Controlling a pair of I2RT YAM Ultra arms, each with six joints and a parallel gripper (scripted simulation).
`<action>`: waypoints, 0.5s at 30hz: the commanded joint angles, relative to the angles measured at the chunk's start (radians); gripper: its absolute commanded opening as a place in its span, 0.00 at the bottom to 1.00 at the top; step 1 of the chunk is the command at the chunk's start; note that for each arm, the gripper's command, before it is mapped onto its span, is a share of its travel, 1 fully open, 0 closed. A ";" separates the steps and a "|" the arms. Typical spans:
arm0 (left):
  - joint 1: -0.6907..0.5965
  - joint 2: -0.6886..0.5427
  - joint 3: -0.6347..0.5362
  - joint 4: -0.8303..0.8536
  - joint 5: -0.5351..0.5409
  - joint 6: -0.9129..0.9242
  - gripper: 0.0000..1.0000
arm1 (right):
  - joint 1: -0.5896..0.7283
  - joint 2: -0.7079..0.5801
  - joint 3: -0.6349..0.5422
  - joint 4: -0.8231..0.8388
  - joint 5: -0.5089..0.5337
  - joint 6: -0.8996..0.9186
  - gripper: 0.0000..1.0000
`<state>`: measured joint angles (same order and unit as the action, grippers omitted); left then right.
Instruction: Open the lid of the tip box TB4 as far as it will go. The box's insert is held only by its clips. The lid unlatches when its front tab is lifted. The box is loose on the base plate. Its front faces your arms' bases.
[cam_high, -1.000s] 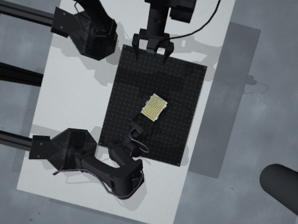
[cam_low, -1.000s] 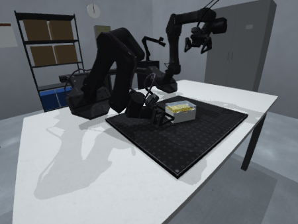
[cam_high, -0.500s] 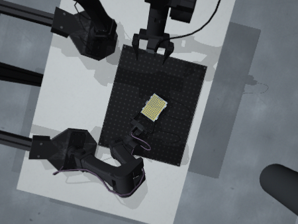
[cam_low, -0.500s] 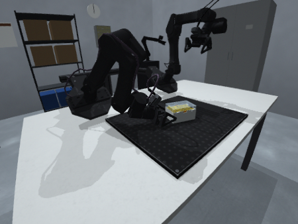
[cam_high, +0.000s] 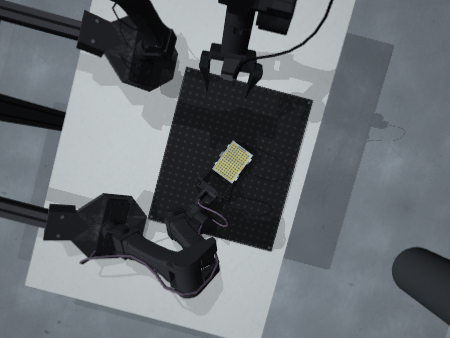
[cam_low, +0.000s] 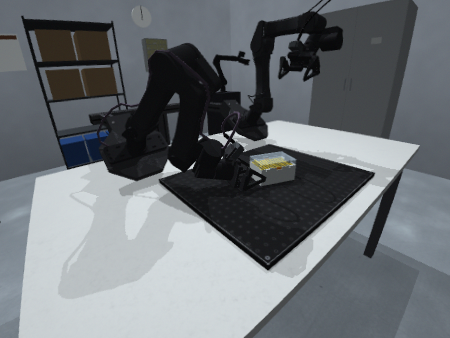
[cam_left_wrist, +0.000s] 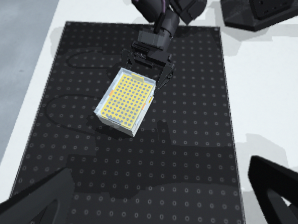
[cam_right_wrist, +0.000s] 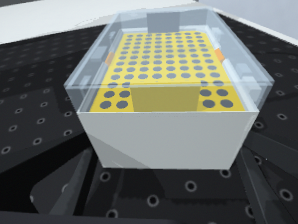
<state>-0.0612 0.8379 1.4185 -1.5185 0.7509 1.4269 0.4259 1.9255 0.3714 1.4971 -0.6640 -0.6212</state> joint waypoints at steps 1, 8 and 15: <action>0.006 0.003 0.019 -0.018 0.019 0.006 1.00 | 0.003 0.005 0.012 -0.020 -0.014 0.004 0.83; 0.005 0.011 0.030 -0.024 0.024 0.009 0.89 | 0.003 0.005 0.012 -0.008 -0.006 0.001 0.72; 0.002 0.032 -0.013 0.142 -0.043 -0.055 0.43 | 0.003 0.005 0.012 -0.008 -0.006 0.001 0.84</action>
<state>-0.0566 0.8455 1.4185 -1.4796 0.7338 1.4086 0.4259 1.9255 0.3714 1.4971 -0.6640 -0.6212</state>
